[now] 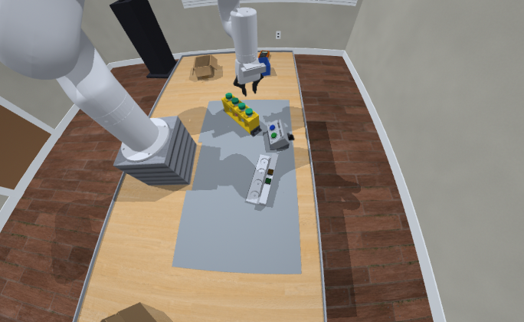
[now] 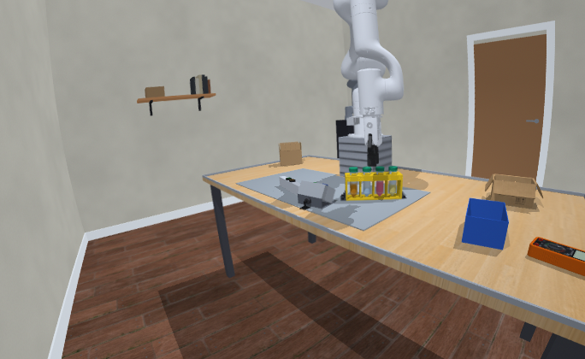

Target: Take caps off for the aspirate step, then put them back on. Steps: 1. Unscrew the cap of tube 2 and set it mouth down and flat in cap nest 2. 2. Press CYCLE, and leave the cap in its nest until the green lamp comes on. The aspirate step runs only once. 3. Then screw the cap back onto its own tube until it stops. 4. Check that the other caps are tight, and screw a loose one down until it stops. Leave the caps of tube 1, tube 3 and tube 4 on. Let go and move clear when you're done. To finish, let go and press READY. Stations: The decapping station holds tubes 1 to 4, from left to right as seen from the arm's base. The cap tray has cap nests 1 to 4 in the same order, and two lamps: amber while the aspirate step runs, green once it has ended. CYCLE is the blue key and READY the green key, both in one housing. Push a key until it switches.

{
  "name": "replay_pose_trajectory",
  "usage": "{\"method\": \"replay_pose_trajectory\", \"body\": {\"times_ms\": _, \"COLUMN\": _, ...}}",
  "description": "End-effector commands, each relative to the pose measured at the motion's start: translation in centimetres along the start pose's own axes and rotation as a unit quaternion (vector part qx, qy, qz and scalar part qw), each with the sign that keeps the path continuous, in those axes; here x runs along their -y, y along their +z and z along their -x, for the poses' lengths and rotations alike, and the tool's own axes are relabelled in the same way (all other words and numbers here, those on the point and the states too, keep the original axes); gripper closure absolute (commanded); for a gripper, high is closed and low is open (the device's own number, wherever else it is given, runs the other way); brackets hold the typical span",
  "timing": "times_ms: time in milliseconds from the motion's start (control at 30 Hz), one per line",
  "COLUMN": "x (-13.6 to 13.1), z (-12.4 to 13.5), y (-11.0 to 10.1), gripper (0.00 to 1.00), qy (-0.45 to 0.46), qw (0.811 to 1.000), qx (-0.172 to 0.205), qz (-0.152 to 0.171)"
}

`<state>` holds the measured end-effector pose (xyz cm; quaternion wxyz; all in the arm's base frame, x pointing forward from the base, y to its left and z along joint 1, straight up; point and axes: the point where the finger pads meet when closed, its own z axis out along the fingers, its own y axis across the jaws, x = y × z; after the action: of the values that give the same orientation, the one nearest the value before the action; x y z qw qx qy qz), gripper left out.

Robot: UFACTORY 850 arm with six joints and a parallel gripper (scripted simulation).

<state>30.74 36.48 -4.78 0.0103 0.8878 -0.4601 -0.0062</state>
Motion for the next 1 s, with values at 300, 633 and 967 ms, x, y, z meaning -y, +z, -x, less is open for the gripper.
{"method": "replay_pose_trajectory", "body": {"times_ms": 300, "x": -1.1, "z": -4.9, "y": -0.3, "gripper": 0.54, "qy": -0.045, "qw": 0.999, "qx": 0.0, "qz": -0.004}}
{"method": "replay_pose_trajectory", "body": {"times_ms": 633, "x": -2.7, "z": -9.3, "y": -0.5, "gripper": 0.54, "qy": -0.074, "qw": 0.997, "qx": -0.002, "qz": -0.006}}
{"method": "replay_pose_trajectory", "body": {"times_ms": 967, "x": -4.2, "z": -12.3, "y": -0.6, "gripper": 0.54, "qy": -0.096, "qw": 0.995, "qx": -0.002, "qz": -0.008}}
